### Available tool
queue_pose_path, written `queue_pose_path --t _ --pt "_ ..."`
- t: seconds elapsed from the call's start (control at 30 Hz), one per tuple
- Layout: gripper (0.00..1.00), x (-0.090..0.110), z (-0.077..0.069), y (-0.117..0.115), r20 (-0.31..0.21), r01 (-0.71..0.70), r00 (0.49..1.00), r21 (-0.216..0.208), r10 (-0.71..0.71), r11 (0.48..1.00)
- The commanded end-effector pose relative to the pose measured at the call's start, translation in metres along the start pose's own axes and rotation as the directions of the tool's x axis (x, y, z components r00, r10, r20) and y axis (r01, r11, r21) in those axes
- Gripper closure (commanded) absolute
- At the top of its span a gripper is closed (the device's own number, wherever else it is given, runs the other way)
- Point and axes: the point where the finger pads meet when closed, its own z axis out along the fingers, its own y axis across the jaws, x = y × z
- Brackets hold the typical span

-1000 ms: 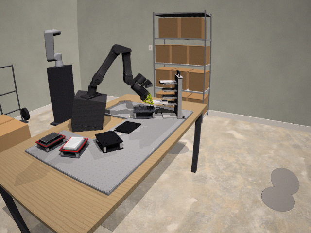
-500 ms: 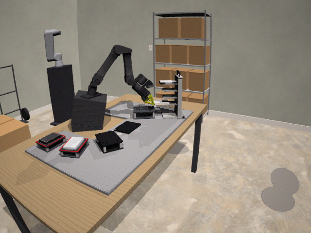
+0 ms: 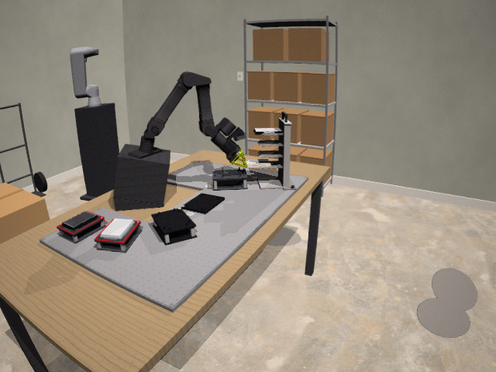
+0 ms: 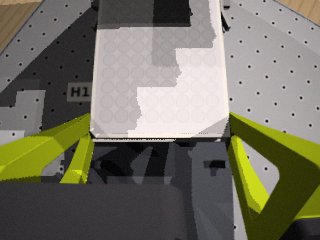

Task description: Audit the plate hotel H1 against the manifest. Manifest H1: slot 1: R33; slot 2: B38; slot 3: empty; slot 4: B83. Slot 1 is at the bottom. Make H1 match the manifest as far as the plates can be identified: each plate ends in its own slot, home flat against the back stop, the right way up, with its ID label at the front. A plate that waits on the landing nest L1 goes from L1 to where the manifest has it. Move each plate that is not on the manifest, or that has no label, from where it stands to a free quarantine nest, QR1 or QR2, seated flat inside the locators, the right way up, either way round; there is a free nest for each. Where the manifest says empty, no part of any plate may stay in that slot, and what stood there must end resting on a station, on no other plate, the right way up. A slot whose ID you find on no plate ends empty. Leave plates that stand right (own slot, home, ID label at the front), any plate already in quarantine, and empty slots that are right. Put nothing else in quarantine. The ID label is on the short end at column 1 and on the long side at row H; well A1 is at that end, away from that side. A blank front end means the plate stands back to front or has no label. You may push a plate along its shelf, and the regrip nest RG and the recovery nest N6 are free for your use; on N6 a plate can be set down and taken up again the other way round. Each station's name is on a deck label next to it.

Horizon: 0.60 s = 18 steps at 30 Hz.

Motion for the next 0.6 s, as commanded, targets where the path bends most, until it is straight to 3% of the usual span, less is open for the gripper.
queue_pose_path --t 0.0,0.3,0.37,0.57 --pt "0.14 -0.0059 0.0007 -0.0005 0.013 -0.003 1.000 0.000 0.003 1.000" --pt "0.14 -0.0059 0.0007 -0.0005 0.013 -0.003 1.000 0.000 0.003 1.000" --pt "0.14 -0.0056 0.0076 -0.0038 0.003 -0.002 1.000 0.007 0.002 1.000" --pt "0.14 -0.0139 0.0071 0.0006 0.023 -0.004 1.000 -0.002 0.004 1.000"
